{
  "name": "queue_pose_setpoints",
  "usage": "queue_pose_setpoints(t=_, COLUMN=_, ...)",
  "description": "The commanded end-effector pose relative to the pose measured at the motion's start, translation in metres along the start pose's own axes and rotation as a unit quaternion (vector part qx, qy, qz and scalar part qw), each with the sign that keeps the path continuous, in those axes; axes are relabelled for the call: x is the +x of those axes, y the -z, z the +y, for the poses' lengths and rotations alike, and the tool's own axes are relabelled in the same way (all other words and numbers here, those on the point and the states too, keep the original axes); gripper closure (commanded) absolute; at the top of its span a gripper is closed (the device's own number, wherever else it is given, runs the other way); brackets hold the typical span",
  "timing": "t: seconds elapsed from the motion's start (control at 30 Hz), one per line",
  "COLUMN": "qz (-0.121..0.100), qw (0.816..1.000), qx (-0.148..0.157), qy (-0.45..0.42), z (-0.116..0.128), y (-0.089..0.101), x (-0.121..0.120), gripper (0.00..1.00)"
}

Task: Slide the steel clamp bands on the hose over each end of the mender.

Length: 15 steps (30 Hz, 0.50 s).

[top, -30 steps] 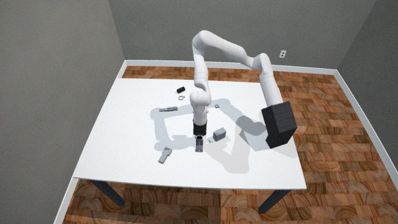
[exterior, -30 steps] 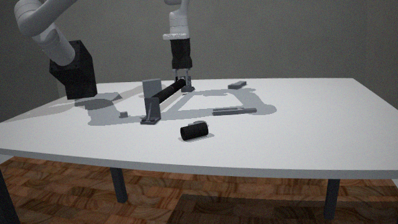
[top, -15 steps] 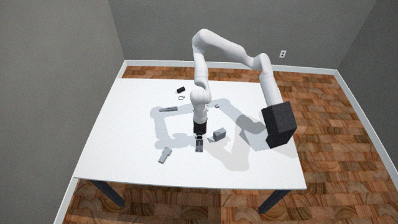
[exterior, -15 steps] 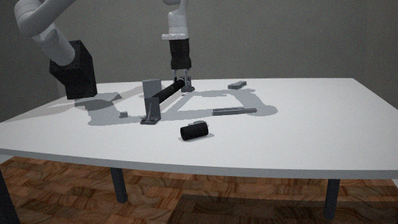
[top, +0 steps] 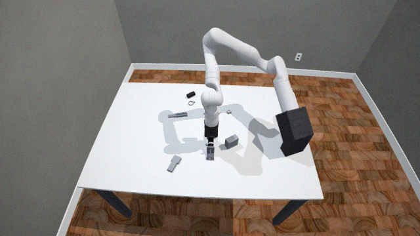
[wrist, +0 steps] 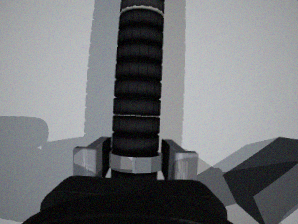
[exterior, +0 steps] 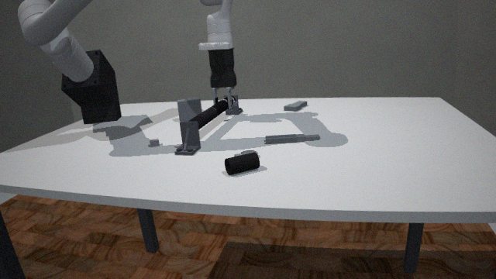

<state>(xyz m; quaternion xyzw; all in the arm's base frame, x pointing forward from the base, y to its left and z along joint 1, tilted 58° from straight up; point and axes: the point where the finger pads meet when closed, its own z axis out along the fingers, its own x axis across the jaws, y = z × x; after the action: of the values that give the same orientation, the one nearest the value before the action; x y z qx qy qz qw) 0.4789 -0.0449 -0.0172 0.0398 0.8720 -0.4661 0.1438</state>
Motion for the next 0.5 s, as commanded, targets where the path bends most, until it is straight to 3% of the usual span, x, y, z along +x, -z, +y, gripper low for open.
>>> queue_pose_setpoints(t=0.0, qz=0.0, qw=1.0, qx=-0.001, qy=-0.002, z=-0.009, y=0.002, x=-0.001, gripper=0.25)
queue_pose_setpoints(t=0.47, qz=0.0, qw=1.0, qx=-0.001, qy=-0.002, z=-0.038, y=0.002, x=-0.001, gripper=0.25)
